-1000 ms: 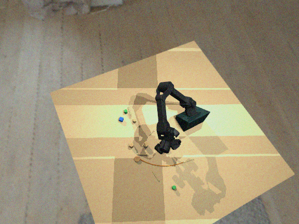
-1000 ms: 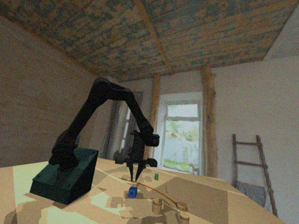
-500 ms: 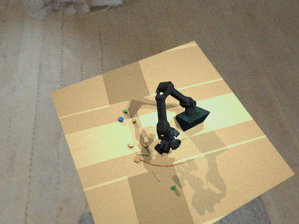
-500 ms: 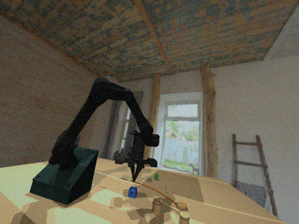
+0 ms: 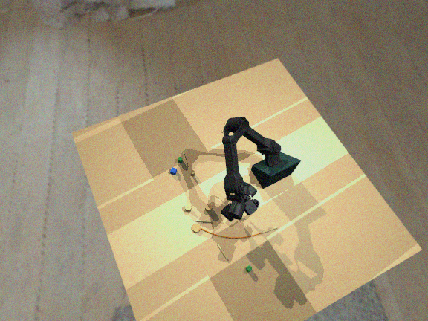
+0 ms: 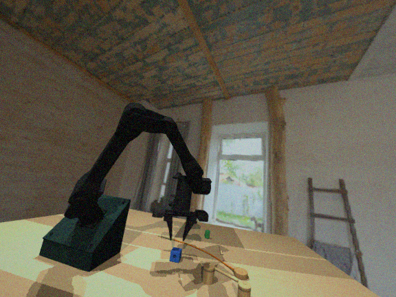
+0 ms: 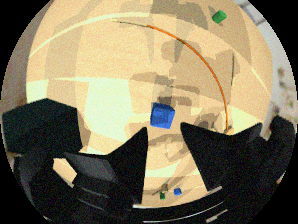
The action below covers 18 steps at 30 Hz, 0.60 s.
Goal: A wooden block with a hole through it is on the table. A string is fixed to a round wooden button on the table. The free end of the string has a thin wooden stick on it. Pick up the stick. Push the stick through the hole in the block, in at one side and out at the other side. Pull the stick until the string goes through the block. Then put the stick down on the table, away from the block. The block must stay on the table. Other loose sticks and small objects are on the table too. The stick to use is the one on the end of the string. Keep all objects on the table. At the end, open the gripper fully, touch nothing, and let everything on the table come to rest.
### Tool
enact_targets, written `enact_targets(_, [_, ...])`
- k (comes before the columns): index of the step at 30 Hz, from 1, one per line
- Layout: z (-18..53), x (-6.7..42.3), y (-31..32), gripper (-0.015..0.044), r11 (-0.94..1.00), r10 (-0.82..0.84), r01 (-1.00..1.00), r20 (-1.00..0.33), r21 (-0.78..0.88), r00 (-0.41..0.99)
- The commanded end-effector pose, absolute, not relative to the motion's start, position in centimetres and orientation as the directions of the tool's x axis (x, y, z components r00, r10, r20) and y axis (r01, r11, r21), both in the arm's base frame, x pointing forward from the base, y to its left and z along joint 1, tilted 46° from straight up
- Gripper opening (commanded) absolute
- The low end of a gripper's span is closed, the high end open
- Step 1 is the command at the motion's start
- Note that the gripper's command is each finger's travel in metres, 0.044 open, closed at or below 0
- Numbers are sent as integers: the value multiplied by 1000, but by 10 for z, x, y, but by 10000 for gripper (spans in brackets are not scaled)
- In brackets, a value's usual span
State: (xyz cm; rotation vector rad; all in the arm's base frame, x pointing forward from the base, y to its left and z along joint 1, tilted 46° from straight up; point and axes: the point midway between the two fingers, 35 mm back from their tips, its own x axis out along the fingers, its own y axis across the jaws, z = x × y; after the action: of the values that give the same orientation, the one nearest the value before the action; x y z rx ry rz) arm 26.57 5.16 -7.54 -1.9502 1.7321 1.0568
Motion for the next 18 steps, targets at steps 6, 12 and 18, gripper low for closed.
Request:
enact_targets(6, [-75,266,52,86,-209,-710,-951,-705,227,-12])
enact_targets(12, [-75,266,52,0,-209,-710,-951,-705,227,-12])
enact_targets(18, [-75,266,52,0,-209,-710,-951,-705,227,-12])
